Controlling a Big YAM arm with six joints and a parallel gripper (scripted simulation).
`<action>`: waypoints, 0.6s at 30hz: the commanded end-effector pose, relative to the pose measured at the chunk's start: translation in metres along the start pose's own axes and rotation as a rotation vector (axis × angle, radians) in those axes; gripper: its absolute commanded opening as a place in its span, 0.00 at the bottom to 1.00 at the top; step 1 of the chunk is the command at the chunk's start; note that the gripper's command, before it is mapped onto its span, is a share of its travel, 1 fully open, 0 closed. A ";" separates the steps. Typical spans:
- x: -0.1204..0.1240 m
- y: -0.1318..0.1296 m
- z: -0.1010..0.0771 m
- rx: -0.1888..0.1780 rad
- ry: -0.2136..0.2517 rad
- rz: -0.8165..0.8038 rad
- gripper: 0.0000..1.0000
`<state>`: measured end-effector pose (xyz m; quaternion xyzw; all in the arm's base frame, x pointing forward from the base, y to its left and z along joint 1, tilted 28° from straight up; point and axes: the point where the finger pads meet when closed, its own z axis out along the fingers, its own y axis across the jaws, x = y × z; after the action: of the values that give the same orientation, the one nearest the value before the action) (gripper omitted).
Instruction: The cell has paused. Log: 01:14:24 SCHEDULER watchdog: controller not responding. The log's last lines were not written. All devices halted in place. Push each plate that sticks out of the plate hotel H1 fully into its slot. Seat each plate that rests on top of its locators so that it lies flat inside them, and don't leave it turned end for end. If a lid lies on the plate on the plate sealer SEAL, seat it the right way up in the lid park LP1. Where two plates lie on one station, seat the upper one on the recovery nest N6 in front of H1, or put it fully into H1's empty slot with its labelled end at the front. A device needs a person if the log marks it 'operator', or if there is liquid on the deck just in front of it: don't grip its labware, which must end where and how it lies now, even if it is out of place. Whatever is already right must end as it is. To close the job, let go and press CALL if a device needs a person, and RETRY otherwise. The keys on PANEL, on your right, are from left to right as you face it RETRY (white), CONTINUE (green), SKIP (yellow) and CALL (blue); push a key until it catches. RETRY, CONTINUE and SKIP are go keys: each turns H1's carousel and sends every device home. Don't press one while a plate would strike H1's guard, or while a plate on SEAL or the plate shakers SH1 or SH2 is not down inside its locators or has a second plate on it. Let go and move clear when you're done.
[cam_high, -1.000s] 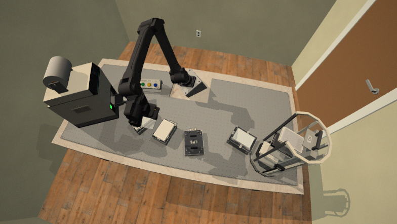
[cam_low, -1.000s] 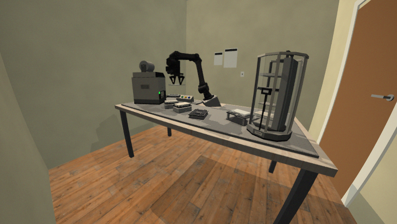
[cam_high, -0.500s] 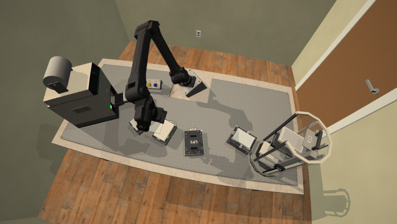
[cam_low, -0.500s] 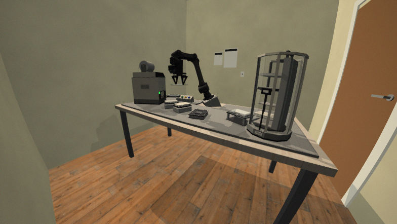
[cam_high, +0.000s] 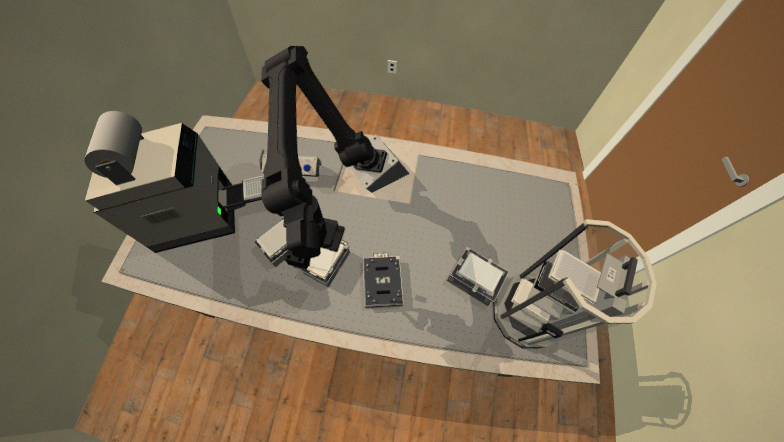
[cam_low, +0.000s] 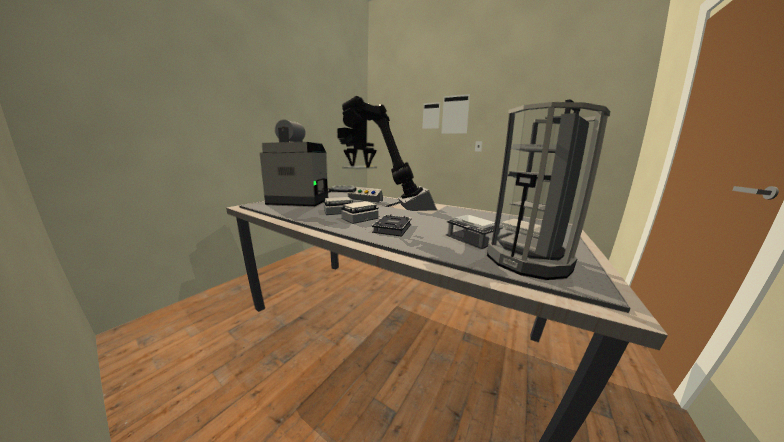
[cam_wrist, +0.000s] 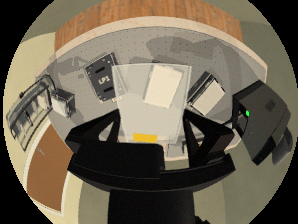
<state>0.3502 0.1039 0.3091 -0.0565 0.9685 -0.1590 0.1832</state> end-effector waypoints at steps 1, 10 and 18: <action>-0.018 0.013 -0.017 -0.009 -0.025 0.024 0.84; -0.016 0.037 -0.017 -0.009 -0.025 -0.231 0.84; -0.014 0.065 -0.017 -0.009 -0.025 -0.333 0.84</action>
<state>0.3465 0.1539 0.2902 -0.2005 0.9494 -0.1847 0.1559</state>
